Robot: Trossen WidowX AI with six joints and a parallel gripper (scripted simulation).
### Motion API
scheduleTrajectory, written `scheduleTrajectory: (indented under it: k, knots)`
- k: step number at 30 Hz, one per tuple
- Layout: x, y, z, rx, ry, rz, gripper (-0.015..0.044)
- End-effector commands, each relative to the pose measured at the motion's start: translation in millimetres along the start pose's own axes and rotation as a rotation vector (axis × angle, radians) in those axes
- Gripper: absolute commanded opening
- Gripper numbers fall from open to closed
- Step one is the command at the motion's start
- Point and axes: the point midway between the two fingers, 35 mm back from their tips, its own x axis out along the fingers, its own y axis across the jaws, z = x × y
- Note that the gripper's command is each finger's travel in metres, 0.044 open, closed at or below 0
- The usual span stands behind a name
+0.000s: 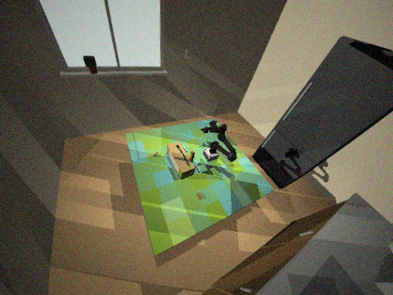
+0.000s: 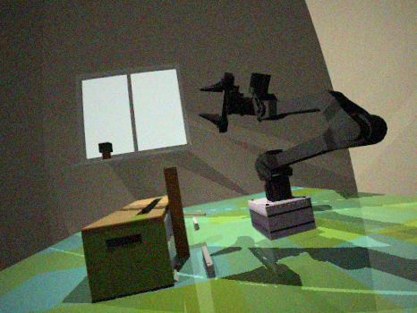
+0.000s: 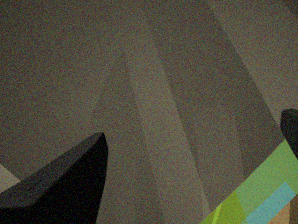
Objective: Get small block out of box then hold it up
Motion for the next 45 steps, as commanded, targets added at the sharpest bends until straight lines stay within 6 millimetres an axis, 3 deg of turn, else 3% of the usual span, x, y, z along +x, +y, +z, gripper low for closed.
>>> scheduleTrajectory:
  k: [1,9,16,21,27,32,38,45]
  knots:
    - [0.7,-0.3,1.2,0.009,0.0,-0.001,0.04]
    - [43.6,-31.5,36.2,0.391,0.042,-0.122,0.04]
    - [94.3,-77.0,28.6,0.693,0.147,-0.385,0.04]
    - [126.9,-109.0,-3.6,0.817,0.262,-0.636,0.04]
    - [152.4,-140.3,-63.1,0.843,0.43,-0.981,0.04]
    - [159.0,-157.4,-120.0,0.743,0.579,-1.274,0.04]
    - [152.1,-167.5,-183.7,0.484,0.744,-1.582,0.04]
    - [150.7,-168.0,-190.3,0.446,0.761,-1.613,0.04]
